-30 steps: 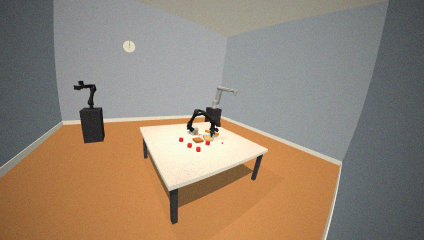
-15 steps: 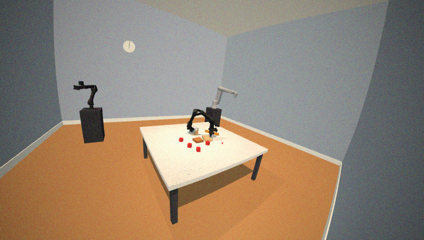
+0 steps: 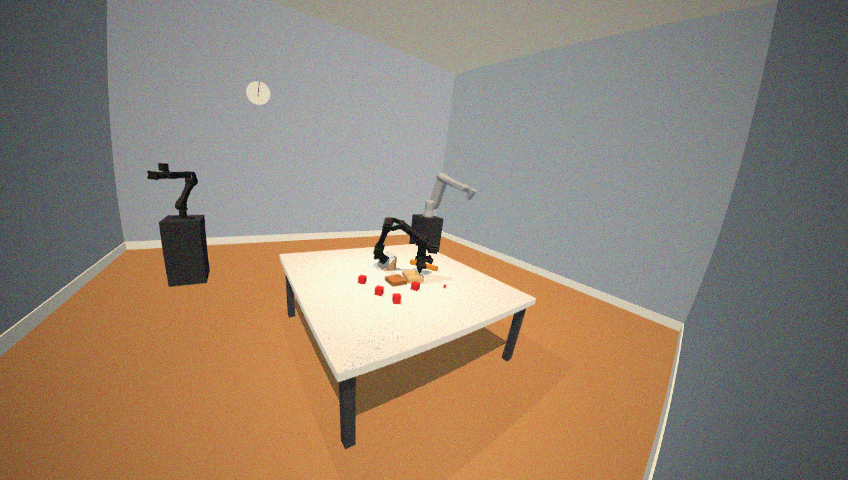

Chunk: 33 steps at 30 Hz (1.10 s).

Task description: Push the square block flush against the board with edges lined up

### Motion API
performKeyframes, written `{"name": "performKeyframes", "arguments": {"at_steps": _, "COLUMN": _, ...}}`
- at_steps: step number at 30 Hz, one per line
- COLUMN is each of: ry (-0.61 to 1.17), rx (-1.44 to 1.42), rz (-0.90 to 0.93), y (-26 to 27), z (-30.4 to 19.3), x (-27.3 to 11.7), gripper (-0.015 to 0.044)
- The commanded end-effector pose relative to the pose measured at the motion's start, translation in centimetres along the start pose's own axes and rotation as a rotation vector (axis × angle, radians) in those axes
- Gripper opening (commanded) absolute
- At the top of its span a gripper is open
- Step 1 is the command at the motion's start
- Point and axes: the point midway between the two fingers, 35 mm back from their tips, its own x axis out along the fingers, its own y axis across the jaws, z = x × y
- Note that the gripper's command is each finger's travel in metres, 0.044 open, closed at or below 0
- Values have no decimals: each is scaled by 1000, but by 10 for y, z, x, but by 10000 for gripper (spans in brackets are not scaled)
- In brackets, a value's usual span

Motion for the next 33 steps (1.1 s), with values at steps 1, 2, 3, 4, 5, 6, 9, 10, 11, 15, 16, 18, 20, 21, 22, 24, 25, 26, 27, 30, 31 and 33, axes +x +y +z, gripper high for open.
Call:
{"name": "performKeyframes", "arguments": {"at_steps": 1, "ry": 15, "rx": -7, "rz": -1, "y": -1, "z": -8, "x": 3, "gripper": 0}}
{"name": "performKeyframes", "arguments": {"at_steps": 2, "ry": 15, "rx": -7, "rz": -1, "y": -1, "z": -9, "x": 3, "gripper": 0}}
{"name": "performKeyframes", "arguments": {"at_steps": 3, "ry": 15, "rx": -7, "rz": -1, "y": -2, "z": -10, "x": 3, "gripper": 0}}
{"name": "performKeyframes", "arguments": {"at_steps": 4, "ry": 15, "rx": -7, "rz": -1, "y": -2, "z": -11, "x": 3, "gripper": 0}}
{"name": "performKeyframes", "arguments": {"at_steps": 5, "ry": 15, "rx": -7, "rz": -1, "y": -2, "z": -12, "x": 3, "gripper": 0}}
{"name": "performKeyframes", "arguments": {"at_steps": 6, "ry": 15, "rx": -7, "rz": -1, "y": -2, "z": -13, "x": 3, "gripper": 0}}
{"name": "performKeyframes", "arguments": {"at_steps": 9, "ry": 15, "rx": -7, "rz": -1, "y": -3, "z": -16, "x": 3, "gripper": 0}}
{"name": "performKeyframes", "arguments": {"at_steps": 10, "ry": 15, "rx": -7, "rz": -1, "y": -4, "z": -17, "x": 3, "gripper": 0}}
{"name": "performKeyframes", "arguments": {"at_steps": 11, "ry": 15, "rx": -7, "rz": -1, "y": -4, "z": -18, "x": 3, "gripper": 0}}
{"name": "performKeyframes", "arguments": {"at_steps": 15, "ry": 15, "rx": -7, "rz": -1, "y": -5, "z": -21, "x": 3, "gripper": 0}}
{"name": "performKeyframes", "arguments": {"at_steps": 16, "ry": 15, "rx": -7, "rz": -1, "y": -6, "z": -22, "x": 3, "gripper": 0}}
{"name": "performKeyframes", "arguments": {"at_steps": 18, "ry": 16, "rx": -8, "rz": -2, "y": -6, "z": -24, "x": 3, "gripper": 0}}
{"name": "performKeyframes", "arguments": {"at_steps": 20, "ry": 16, "rx": -8, "rz": -2, "y": -7, "z": -26, "x": 3, "gripper": 0}}
{"name": "performKeyframes", "arguments": {"at_steps": 21, "ry": 16, "rx": -8, "rz": -2, "y": -7, "z": -27, "x": 3, "gripper": 0}}
{"name": "performKeyframes", "arguments": {"at_steps": 22, "ry": 16, "rx": -8, "rz": -2, "y": -8, "z": -28, "x": 3, "gripper": 0}}
{"name": "performKeyframes", "arguments": {"at_steps": 24, "ry": 16, "rx": -8, "rz": -2, "y": -8, "z": -29, "x": 3, "gripper": 0}}
{"name": "performKeyframes", "arguments": {"at_steps": 25, "ry": 16, "rx": -8, "rz": -2, "y": -9, "z": -30, "x": 3, "gripper": 0}}
{"name": "performKeyframes", "arguments": {"at_steps": 26, "ry": 16, "rx": -8, "rz": -2, "y": -9, "z": -31, "x": 3, "gripper": 0}}
{"name": "performKeyframes", "arguments": {"at_steps": 27, "ry": 16, "rx": -8, "rz": -2, "y": -9, "z": -32, "x": 3, "gripper": 0}}
{"name": "performKeyframes", "arguments": {"at_steps": 30, "ry": 16, "rx": -8, "rz": -2, "y": -10, "z": -35, "x": 3, "gripper": 0}}
{"name": "performKeyframes", "arguments": {"at_steps": 31, "ry": 16, "rx": -8, "rz": -2, "y": -11, "z": -36, "x": 3, "gripper": 0}}
{"name": "performKeyframes", "arguments": {"at_steps": 33, "ry": 16, "rx": -8, "rz": -2, "y": -11, "z": -36, "x": 3, "gripper": 0}}
